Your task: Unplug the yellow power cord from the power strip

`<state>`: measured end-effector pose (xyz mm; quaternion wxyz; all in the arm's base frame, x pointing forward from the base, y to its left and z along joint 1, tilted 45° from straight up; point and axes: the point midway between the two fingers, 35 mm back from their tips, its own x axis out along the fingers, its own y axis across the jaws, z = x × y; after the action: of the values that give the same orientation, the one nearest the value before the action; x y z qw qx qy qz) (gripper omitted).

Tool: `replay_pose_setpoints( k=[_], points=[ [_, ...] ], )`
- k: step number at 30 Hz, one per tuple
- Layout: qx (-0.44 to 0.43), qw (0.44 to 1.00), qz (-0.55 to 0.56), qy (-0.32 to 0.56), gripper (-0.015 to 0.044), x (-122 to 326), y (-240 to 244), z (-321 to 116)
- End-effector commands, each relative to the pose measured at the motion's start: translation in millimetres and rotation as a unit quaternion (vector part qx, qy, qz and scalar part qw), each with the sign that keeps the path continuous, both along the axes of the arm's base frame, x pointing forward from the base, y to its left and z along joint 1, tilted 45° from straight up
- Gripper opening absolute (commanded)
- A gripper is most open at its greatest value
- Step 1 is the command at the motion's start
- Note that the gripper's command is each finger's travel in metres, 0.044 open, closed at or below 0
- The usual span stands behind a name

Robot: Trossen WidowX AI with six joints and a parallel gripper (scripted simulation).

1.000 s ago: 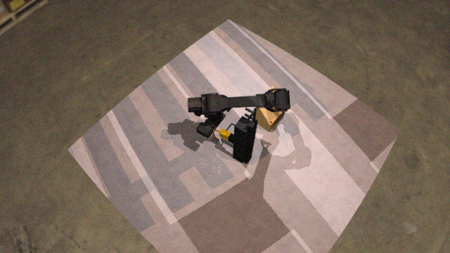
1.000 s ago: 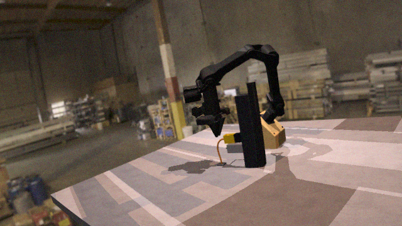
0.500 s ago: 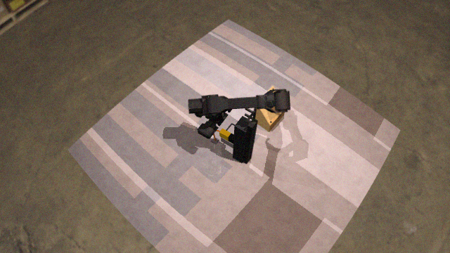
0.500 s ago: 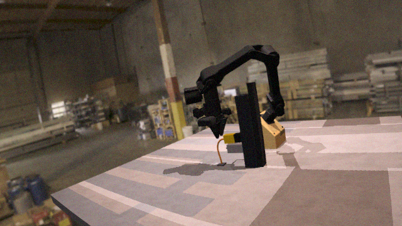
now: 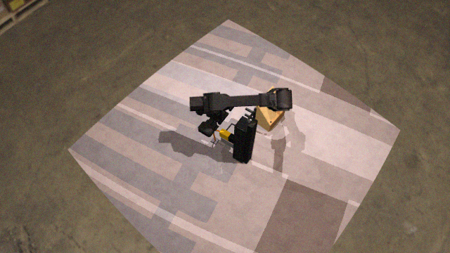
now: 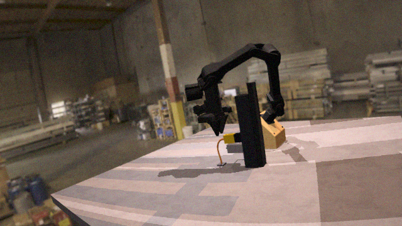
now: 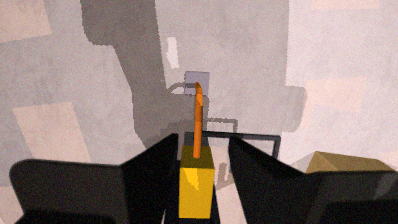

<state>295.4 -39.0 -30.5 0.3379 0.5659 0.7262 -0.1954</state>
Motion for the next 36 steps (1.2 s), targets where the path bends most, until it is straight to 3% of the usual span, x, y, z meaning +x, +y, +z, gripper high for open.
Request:
replay_pose_setpoints(
  k=[1, 19, 33, 36],
  points=[
    [-0.001, 1.000, -0.003, -0.002, 0.0160, -0.1, 2.9, 7.3],
    [0.000, 1.000, -0.003, -0.002, 0.0160, -7.6, 22.5, 26.8],
    [0.000, 1.000, -0.003, -0.002, 0.0160, -9.1, 30.8, 18.6],
    [-0.001, 1.000, 0.001, -0.001, 0.0081, -9.2, 28.9, 19.6]
  ],
)
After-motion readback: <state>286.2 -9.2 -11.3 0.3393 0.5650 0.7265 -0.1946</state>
